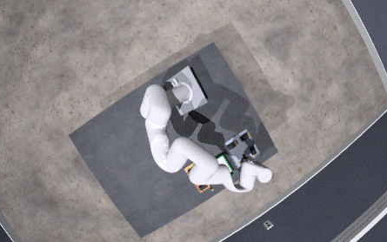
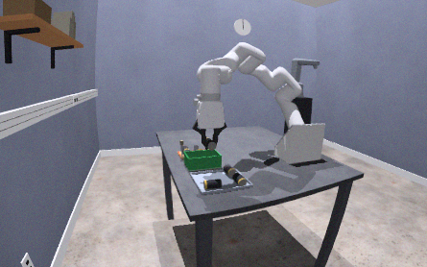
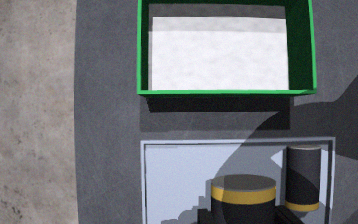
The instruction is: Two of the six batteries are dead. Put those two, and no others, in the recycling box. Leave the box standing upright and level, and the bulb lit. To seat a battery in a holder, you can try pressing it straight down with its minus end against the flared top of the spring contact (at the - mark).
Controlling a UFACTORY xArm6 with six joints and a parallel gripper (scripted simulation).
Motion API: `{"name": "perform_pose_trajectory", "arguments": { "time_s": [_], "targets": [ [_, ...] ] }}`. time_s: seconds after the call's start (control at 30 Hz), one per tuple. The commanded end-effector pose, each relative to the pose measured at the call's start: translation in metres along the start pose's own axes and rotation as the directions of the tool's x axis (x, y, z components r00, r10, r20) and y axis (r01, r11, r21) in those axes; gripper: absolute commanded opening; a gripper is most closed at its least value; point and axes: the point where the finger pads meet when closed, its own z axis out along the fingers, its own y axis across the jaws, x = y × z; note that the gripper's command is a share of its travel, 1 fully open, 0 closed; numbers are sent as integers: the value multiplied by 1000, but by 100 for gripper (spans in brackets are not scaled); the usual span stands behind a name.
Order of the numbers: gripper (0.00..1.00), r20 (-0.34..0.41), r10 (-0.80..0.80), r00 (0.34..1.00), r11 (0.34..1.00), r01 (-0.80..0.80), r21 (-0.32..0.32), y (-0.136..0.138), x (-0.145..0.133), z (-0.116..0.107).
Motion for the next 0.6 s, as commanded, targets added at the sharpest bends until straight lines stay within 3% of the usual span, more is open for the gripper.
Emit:
{"name": "perform_pose_trajectory", "arguments": {
  "time_s": [0.0,0.2,0.57],
  "targets": [
    [28,2,1,1000,1000,-1,4,-1,0,2],
    [28,2,1,1000,1000,-1,4,-2,0,70],
    [28,2,1,1000,1000,-1,4,-2,0,75]
  ]
}}
